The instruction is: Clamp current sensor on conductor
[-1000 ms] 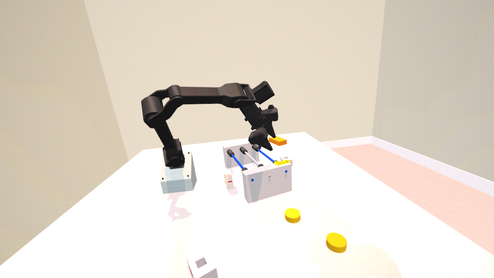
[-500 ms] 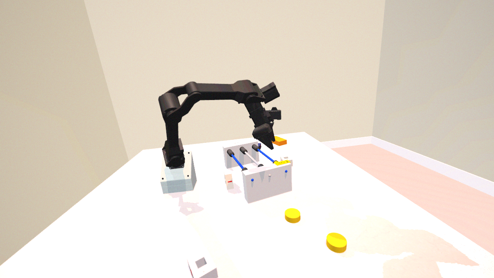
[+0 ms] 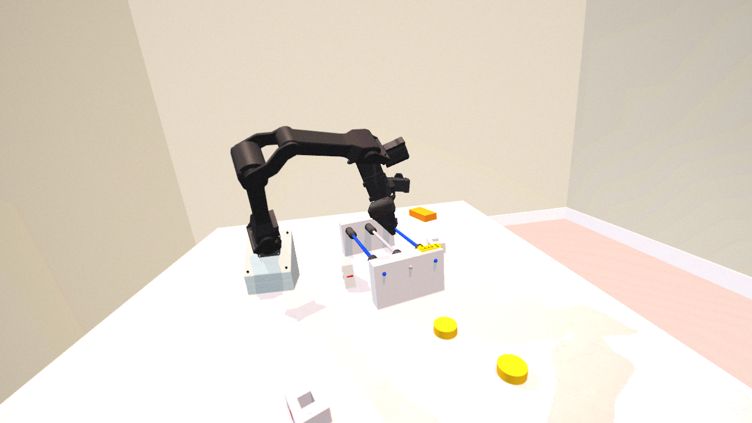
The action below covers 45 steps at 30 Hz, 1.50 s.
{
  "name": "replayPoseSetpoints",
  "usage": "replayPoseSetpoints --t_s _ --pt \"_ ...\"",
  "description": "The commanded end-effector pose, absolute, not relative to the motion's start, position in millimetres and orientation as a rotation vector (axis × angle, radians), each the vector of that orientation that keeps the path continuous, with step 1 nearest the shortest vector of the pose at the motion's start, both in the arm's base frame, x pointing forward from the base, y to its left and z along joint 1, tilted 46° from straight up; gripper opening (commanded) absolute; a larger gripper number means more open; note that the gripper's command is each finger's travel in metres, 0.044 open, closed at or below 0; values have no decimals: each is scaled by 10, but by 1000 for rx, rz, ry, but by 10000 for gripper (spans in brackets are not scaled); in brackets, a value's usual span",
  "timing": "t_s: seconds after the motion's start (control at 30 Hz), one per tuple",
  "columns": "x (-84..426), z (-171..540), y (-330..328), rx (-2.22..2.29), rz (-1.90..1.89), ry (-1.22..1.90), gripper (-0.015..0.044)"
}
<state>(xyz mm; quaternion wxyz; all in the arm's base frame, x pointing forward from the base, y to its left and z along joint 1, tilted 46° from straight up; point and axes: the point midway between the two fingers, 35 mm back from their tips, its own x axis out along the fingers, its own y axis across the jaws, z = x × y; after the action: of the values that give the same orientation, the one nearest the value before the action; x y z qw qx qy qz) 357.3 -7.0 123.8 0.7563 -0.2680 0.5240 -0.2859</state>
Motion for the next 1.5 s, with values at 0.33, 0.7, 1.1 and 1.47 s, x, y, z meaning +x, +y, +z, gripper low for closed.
replayPoseSetpoints --t_s 0.33,0.7,1.1,1.47 --pt "2188 565 -193 -733 -513 1535 440" --pt "2202 455 -294 -732 -511 1534 440" --pt "2207 315 -436 -732 -511 1534 440" --pt "2195 195 -570 -734 -514 1534 440"
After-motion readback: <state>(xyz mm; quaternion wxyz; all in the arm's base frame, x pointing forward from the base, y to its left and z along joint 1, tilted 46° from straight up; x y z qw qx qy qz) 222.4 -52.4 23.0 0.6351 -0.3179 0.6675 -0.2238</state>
